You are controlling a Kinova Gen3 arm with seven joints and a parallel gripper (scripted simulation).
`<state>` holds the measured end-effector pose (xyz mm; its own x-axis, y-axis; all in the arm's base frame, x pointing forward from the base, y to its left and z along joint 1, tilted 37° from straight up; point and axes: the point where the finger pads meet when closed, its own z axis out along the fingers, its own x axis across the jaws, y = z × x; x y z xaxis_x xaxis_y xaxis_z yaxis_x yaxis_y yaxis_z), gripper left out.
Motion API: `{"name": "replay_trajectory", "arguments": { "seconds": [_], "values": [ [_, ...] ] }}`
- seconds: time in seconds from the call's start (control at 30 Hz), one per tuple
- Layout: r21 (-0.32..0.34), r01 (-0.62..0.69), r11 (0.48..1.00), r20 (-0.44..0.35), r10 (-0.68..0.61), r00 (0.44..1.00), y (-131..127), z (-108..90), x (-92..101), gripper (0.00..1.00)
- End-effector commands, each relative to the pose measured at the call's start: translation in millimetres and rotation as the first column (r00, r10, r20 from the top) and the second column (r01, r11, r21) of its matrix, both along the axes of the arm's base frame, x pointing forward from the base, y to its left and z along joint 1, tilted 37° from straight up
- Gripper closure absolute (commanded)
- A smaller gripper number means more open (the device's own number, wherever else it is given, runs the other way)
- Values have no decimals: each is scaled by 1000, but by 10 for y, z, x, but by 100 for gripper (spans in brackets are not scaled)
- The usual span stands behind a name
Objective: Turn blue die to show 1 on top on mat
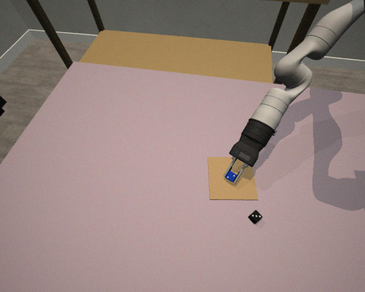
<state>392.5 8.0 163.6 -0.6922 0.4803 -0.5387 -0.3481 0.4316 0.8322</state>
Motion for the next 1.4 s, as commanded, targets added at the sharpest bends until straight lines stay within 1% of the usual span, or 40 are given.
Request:
{"name": "replay_trajectory", "arguments": {
  "seconds": [0.0, 0.27, 0.3, 0.43, 0.47, 0.53, 0.57, 0.63, 0.67, 0.73, 0.77, 1.37],
  "values": [
    [0, 0, 1000, 0, 0, 1000, 0, 3, -2, 51],
    [0, 0, 1000, 0, 0, 1000, 0, 3, -2, 51],
    [0, 0, 1000, 0, 0, 1000, 0, 3, -2, 45],
    [0, 0, 1000, 0, 0, 1000, 0, 3, -2, 45],
    [0, 0, 1000, 0, 0, 1000, 0, 3, -2, 39],
    [0, 0, 1000, 0, 0, 1000, 0, 3, -2, 39],
    [0, 0, 1000, 0, 0, 1000, 0, 3, -2, 33],
    [0, 0, 1000, 0, 0, 1000, 0, 3, -2, 33],
    [0, 0, 1000, 0, 0, 1000, 0, 3, -2, 27],
    [0, 0, 1000, 0, 0, 1000, 0, 3, -2, 27],
    [0, 0, 1000, 0, 0, 1000, 0, 3, -2, 21],
    [0, 0, 1000, 0, 0, 1000, 0, 3, -2, 21]
  ]
}}
